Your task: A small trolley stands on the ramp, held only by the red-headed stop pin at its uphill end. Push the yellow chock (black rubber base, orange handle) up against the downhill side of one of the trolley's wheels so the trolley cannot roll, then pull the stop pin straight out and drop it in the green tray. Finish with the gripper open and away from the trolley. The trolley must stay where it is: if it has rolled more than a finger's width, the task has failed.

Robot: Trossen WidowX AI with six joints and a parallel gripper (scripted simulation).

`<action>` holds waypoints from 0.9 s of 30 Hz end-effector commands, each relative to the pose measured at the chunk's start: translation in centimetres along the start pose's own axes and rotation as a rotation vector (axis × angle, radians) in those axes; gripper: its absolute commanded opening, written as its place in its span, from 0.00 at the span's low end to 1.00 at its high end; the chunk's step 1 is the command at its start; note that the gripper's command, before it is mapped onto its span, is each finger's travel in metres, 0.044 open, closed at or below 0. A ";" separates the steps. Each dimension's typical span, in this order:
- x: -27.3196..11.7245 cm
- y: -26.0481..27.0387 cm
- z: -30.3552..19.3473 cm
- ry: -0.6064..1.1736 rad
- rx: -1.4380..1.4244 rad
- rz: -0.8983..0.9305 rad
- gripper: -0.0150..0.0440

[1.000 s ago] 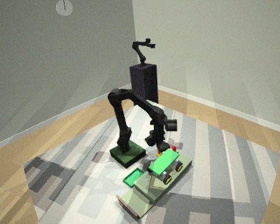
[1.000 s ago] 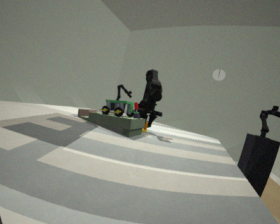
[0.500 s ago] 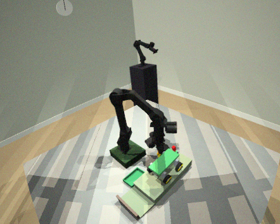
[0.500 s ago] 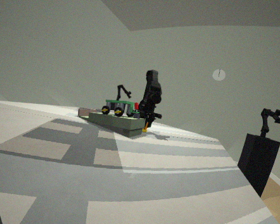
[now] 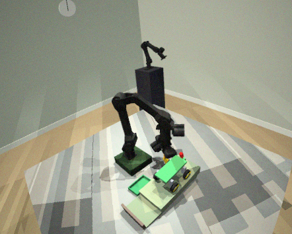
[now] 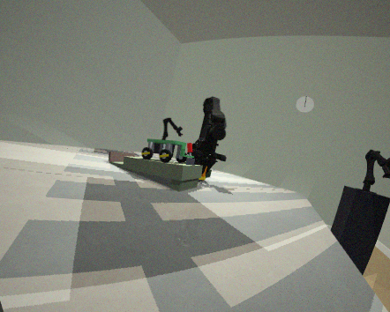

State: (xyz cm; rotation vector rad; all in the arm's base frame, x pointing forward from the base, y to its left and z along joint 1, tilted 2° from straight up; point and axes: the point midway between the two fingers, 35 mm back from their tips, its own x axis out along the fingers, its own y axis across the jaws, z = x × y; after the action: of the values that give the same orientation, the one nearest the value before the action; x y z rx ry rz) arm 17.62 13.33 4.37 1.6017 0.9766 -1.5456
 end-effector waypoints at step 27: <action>-9.9 -0.1 0.0 0.003 0.003 0.007 0.25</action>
State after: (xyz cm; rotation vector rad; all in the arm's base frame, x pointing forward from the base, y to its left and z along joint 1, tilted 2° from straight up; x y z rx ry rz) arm 17.42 12.97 13.15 1.6080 0.9725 -1.5478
